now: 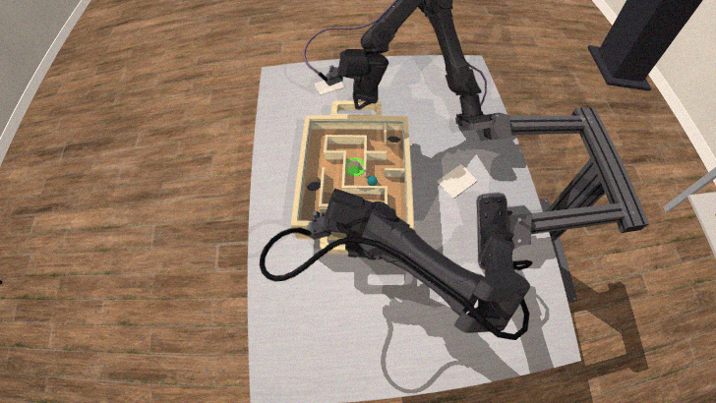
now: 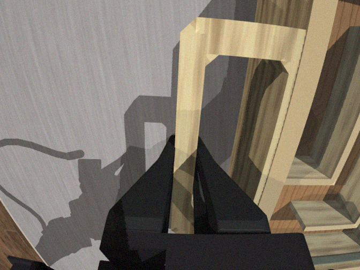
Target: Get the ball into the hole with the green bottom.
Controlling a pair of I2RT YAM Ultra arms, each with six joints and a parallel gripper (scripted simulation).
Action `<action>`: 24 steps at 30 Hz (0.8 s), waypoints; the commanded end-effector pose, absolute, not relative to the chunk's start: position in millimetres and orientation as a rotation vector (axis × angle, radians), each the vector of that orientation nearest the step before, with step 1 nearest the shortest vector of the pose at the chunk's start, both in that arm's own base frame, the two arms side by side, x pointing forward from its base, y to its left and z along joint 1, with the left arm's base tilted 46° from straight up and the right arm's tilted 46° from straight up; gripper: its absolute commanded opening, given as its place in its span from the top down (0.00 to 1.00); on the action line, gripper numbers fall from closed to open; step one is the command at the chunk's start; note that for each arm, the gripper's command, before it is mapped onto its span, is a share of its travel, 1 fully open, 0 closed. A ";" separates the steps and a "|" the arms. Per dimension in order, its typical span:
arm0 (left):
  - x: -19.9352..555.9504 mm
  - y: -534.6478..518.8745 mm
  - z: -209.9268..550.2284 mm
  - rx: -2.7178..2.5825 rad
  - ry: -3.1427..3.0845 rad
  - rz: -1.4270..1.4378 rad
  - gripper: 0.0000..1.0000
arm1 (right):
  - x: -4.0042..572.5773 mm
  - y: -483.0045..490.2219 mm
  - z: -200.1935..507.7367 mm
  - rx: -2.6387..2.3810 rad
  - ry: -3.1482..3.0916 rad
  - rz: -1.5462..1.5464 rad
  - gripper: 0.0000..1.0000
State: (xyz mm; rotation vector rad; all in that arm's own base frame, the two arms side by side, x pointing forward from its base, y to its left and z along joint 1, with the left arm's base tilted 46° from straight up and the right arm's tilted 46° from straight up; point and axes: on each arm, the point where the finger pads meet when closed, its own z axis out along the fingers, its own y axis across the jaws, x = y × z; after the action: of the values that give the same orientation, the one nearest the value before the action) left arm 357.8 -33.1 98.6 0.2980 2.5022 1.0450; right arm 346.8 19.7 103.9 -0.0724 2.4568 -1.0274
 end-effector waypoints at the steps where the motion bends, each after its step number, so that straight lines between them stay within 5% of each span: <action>1: 365.6 -52.0 112.5 0.348 2.404 0.976 1.00 | 368.0 52.0 141.8 -0.097 2.306 -0.948 1.00; 24: 362.2 -52.9 111.9 0.335 2.439 1.026 1.00 | 361.5 49.2 134.7 -0.122 2.347 -0.953 1.00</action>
State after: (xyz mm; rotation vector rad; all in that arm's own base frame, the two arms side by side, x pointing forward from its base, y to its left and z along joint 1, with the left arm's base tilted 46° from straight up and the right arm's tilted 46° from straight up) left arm 353.6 -28.0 96.9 0.2921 2.4963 1.0325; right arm 345.5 22.6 103.5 -0.0951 2.4390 -1.0415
